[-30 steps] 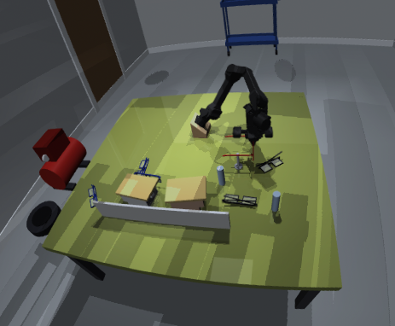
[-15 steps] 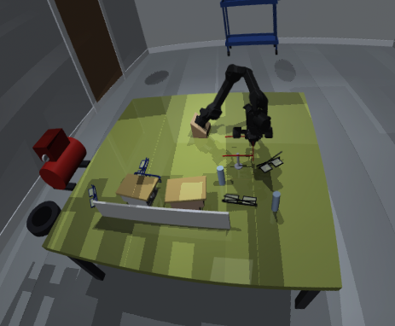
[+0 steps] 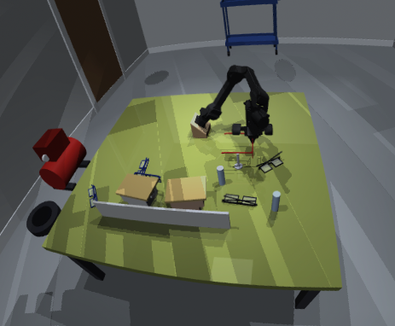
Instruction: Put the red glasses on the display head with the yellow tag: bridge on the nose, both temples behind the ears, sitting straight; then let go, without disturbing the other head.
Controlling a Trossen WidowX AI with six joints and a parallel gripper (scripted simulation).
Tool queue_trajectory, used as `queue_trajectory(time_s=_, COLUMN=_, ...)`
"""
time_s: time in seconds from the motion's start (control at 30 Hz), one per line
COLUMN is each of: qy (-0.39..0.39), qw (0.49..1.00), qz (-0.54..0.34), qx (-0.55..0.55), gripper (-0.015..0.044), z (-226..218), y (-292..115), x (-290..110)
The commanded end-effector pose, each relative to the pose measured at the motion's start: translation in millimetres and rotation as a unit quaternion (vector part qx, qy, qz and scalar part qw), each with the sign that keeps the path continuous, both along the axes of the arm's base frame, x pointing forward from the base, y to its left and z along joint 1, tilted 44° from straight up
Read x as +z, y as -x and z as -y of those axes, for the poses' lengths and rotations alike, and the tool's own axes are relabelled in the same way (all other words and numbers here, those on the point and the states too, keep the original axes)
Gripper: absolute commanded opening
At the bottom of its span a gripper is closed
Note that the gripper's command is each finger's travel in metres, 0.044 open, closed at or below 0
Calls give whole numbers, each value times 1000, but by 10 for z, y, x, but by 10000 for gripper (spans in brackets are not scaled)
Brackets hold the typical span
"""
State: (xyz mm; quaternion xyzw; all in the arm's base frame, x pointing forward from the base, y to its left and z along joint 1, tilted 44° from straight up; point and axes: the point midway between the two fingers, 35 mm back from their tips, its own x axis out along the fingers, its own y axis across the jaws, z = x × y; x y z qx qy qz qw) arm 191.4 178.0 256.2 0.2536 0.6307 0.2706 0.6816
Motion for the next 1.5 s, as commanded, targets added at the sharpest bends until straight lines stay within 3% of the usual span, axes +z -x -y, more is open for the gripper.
queue_trajectory(time_s=0.0, qy=-1, qw=1000, qz=1, qx=2, gripper=0, z=102, y=-9, x=119)
queue_trajectory(time_s=0.33, qy=2, qw=1000, qz=-5, qx=-7, gripper=0, z=282, y=-74, x=195)
queue_trajectory(time_s=0.9, qy=25, qw=994, qz=-73, qx=-83, gripper=0, z=936, y=-622, x=-481)
queue_trajectory(time_s=1.47, qy=10, qw=977, qz=-145, qx=-153, gripper=0, z=1723, y=-757, x=-1159)
